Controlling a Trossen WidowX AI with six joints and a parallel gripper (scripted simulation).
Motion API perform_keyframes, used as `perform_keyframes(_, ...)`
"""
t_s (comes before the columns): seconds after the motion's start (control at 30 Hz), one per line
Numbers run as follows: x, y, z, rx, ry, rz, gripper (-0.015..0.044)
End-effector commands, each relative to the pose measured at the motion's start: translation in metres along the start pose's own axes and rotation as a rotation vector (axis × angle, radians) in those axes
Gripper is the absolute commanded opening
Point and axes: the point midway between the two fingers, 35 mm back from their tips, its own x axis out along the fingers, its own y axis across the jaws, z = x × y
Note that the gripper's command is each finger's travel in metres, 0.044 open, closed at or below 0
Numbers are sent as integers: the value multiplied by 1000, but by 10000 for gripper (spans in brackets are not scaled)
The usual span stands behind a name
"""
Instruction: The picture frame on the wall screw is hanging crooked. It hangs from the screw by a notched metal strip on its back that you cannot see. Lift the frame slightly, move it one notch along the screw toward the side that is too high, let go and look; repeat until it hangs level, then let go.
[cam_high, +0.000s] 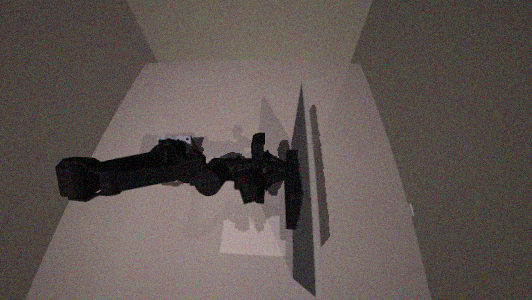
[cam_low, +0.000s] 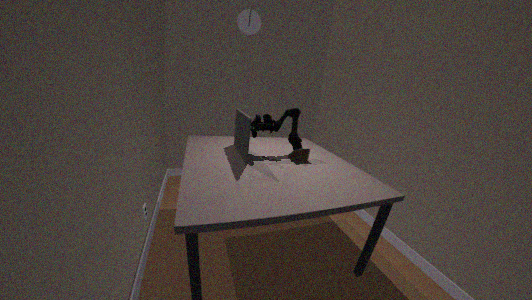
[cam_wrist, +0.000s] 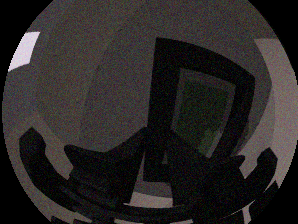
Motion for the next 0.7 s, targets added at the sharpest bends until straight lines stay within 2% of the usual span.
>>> perform_keyframes(0.0, 0, 0, 0, 5, 0, 0, 0)
perform_keyframes(0.67, 0, 1, 0, 146, 0, 0, 0)
